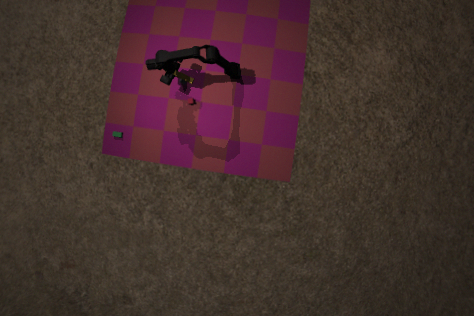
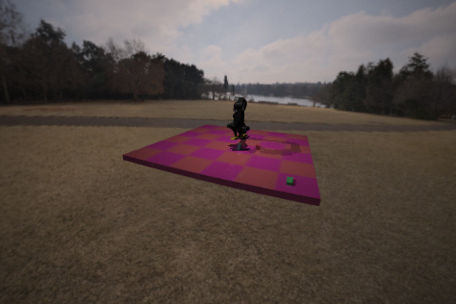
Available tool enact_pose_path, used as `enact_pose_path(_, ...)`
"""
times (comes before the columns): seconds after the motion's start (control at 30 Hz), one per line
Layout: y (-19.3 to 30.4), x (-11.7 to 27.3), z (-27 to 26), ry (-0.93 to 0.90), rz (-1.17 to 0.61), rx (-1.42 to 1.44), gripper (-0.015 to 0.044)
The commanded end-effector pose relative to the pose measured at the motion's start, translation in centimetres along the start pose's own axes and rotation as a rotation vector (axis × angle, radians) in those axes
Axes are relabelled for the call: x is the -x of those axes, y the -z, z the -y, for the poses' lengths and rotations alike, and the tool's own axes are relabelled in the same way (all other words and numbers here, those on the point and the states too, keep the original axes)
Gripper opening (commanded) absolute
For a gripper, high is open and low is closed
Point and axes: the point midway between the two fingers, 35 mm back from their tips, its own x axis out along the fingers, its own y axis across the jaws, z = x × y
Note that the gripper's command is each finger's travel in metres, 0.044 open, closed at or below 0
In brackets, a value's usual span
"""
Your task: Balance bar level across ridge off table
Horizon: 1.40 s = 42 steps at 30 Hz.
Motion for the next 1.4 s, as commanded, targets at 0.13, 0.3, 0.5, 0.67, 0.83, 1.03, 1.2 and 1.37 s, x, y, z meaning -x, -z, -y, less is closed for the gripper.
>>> enact_pose_path(0.13, 0.0, -0.5, -0.4, 0.002, 0.001, -0.006, 0.0)
enact_pose_path(0.3, 0.0, -1.3, -0.5, 0.002, 0.001, -0.005, 0.0)
enact_pose_path(0.5, 0.0, -2.3, -0.5, 0.002, 0.001, -0.005, 0.0)
enact_pose_path(0.67, 0.0, -3.1, -0.5, 0.002, 0.001, -0.005, 0.0)
enact_pose_path(0.83, 0.1, -3.9, -0.5, 0.002, 0.001, -0.005, 0.0)
enact_pose_path(1.03, 0.1, -4.3, -0.5, 0.002, 0.001, -0.004, 0.0)
enact_pose_path(1.2, 0.1, -4.3, -0.5, 0.002, 0.001, -0.004, 0.0)
enact_pose_path(1.37, 0.1, -4.3, -0.5, 0.002, 0.001, -0.004, 0.0)
